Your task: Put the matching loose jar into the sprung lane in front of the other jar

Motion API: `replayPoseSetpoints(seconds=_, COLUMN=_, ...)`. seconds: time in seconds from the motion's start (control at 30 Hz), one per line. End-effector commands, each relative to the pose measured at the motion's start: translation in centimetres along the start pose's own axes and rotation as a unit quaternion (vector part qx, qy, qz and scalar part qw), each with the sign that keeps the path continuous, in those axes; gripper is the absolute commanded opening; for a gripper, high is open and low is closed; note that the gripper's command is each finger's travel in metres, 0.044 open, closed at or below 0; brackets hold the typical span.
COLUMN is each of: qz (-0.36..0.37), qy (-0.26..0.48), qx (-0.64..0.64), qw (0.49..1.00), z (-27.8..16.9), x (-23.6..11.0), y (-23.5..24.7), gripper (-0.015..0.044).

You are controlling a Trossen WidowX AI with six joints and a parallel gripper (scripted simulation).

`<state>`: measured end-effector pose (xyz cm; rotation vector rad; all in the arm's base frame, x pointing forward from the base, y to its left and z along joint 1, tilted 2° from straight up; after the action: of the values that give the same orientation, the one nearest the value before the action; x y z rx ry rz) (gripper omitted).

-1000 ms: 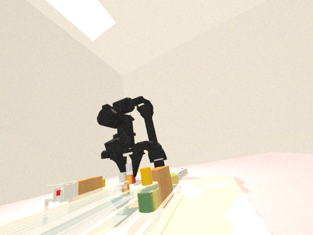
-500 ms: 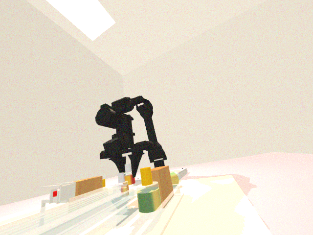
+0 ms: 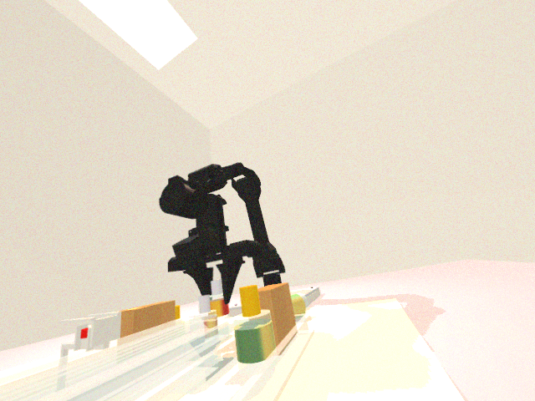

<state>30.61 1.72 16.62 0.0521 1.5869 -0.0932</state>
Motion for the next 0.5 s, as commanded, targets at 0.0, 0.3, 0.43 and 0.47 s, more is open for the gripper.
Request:
replayPoseSetpoints(seconds=0.0, qz=0.002, qy=-0.012, qx=0.001, qw=1.000, z=0.64, x=-0.26, y=0.07, gripper=0.0000)
replayPoseSetpoints(seconds=0.3, qz=0.002, qy=-0.013, qx=0.001, qw=1.000, z=1.08, x=-0.30, y=0.12, gripper=0.0000)
replayPoseSetpoints(seconds=0.43, qz=0.002, qy=-0.013, qx=0.001, qw=1.000, z=1.27, x=-0.33, y=0.14, gripper=0.0000)
replayPoseSetpoints(seconds=0.47, qz=0.002, qy=-0.013, qx=0.001, qw=1.000, z=1.32, x=-0.33, y=0.14, gripper=0.0000)
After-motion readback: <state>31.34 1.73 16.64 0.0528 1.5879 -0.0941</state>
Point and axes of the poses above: the point midway between the two fingers, 35 mm back from their tips, its own x axis out along the fingers, its own y axis across the jaws, z = x × y, the point moved 10 cm from there along -x, back along the fingers, and after that the axes turned 6 degrees about x, right-handed, at the moved point
